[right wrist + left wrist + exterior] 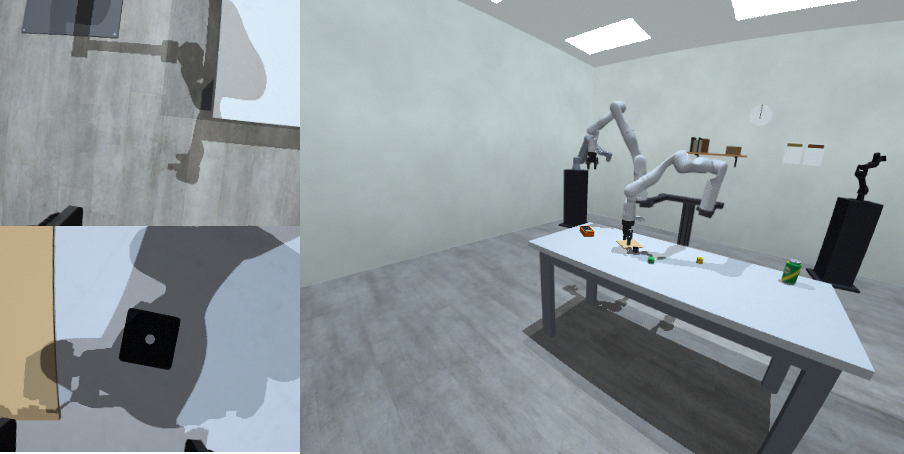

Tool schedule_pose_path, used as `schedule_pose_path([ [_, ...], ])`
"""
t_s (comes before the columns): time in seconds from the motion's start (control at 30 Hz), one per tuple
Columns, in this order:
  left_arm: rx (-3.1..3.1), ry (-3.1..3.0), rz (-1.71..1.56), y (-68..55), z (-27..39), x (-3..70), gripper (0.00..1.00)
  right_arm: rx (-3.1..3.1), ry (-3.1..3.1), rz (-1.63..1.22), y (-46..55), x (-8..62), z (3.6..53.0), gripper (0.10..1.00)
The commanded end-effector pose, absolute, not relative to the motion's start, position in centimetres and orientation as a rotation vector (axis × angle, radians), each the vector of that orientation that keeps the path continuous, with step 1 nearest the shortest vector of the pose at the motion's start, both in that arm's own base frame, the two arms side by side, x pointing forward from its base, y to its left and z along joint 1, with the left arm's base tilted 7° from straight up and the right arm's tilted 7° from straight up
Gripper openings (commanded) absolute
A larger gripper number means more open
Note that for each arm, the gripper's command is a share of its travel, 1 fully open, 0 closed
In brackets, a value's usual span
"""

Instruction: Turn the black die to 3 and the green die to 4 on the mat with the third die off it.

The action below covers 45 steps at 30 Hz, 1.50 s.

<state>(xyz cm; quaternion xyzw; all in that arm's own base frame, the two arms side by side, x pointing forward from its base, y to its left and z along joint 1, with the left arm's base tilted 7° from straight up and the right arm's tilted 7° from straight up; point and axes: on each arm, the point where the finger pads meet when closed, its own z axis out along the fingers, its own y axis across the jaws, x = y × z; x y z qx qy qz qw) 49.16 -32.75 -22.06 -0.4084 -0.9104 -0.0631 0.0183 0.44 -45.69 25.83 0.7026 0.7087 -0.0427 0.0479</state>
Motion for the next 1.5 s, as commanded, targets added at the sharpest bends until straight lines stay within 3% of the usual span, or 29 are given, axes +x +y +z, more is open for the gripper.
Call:
schedule_pose_path([
  [0.0, -1.269, -2.829, -0.196, -32.8, -21.9, 49.3, 1.0, 2.141, 2.16, -0.132, -45.7, 0.4, 25.9, 1.0],
  [0.87, -1.269, -2.829, -0.196, -20.2, -20.1, 57.5, 1.0, 2.141, 2.16, -0.132, -45.7, 0.4, 25.9, 1.0],
  [1.47, -1.269, -2.829, -0.196, -19.5, -20.0, 58.0, 1.0, 2.141, 2.16, -0.132, -45.7, 0.4, 25.9, 1.0],
])
